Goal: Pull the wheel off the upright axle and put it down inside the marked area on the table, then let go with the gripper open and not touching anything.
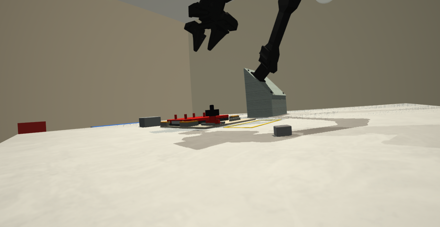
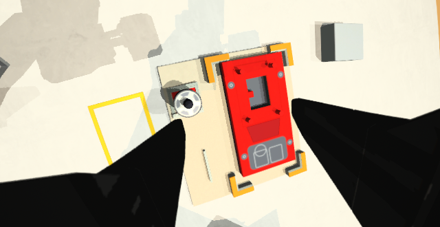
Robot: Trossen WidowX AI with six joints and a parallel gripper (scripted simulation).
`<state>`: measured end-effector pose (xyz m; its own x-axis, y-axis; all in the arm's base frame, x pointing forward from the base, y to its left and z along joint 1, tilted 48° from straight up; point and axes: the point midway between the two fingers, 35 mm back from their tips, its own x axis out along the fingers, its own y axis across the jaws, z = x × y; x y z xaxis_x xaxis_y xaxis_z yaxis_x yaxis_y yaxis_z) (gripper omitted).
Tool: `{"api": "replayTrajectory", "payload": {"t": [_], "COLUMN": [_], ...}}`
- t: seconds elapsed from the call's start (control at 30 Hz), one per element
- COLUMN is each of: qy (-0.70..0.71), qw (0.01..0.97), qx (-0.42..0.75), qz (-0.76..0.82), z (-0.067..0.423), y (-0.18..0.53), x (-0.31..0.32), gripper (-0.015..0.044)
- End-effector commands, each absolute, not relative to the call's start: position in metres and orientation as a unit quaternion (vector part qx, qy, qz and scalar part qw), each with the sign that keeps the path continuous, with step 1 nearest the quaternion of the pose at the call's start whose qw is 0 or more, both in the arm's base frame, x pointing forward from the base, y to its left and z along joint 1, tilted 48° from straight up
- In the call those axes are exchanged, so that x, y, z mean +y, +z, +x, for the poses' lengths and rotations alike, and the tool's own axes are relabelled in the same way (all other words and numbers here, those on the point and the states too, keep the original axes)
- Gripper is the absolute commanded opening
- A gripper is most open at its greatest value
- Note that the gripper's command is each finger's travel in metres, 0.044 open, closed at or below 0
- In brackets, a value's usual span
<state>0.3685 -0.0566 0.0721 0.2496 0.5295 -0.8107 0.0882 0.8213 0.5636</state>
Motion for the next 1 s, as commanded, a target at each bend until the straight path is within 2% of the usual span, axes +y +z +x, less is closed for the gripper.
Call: {"api": "replayTrajectory", "payload": {"t": [0.0,0.17,0.5,0.8,0.97], "qy": [0.232,0.276,0.276,0.277,0.277], "qw": [0.693,0.657,0.657,0.657,0.656], "qx": [0.621,0.636,0.636,0.636,0.636], "qz": [0.281,0.296,0.296,0.297,0.297], "z": [0.376,0.373,0.371,0.373,0.372], "y": [0.025,-0.003,-0.003,-0.045,-0.049], "x": [-0.004,0.028,0.034,0.082,0.088], "gripper": [0.0300,0.0300,0.0300,0.0300,0.0300]}}
